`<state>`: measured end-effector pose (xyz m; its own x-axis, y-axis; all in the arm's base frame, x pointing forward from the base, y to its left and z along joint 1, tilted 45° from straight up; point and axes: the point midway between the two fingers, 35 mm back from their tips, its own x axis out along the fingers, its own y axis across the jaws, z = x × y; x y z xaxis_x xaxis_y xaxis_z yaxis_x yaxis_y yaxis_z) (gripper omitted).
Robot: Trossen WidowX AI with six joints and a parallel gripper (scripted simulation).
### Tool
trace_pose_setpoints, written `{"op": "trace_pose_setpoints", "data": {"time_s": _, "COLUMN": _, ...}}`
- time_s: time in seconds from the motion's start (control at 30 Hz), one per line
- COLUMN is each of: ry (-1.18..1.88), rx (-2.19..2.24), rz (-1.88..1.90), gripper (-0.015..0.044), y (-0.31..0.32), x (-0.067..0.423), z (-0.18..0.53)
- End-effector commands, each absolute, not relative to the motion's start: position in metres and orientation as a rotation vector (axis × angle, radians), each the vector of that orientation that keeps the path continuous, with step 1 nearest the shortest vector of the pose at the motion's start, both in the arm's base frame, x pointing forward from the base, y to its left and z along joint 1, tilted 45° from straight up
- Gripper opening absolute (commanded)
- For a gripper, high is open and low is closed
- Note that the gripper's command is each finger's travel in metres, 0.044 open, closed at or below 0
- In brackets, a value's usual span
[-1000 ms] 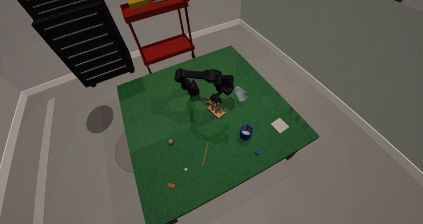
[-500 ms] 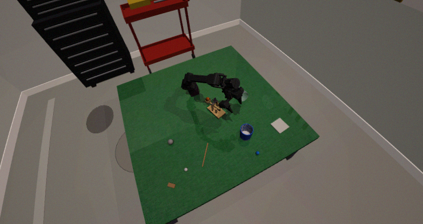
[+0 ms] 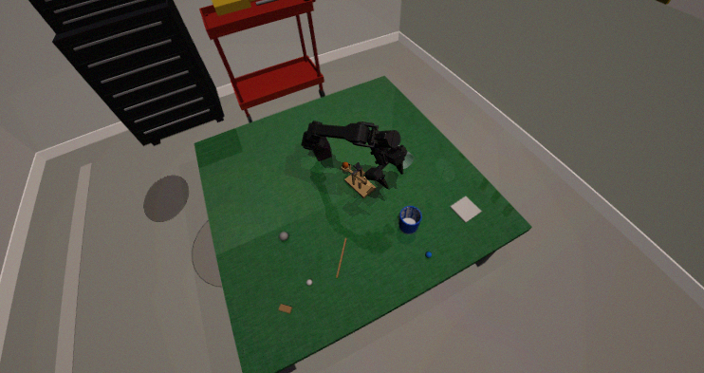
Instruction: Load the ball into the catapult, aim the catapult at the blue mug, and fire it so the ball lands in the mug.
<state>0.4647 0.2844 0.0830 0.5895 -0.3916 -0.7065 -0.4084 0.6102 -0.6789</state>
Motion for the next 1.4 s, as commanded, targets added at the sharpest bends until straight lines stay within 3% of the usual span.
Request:
{"op": "trace_pose_setpoints", "data": {"time_s": 0.0, "ry": 0.982, "rx": -0.967, "rz": 0.010, "gripper": 0.0440, "y": 0.284, "x": 0.465, "z": 0.081}}
{"op": "trace_pose_setpoints", "data": {"time_s": 0.57, "ry": 0.982, "rx": -0.967, "rz": 0.010, "gripper": 0.0000, "y": 0.284, "x": 0.465, "z": 0.081}}
{"op": "trace_pose_setpoints", "data": {"time_s": 0.93, "ry": 0.989, "rx": -0.984, "rz": 0.017, "gripper": 0.0000, "y": 0.284, "x": 0.462, "z": 0.078}}
{"op": "trace_pose_setpoints", "data": {"time_s": 1.37, "ry": 1.120, "rx": -1.338, "rz": 0.160, "gripper": 0.0000, "y": 0.291, "x": 0.396, "z": 0.028}}
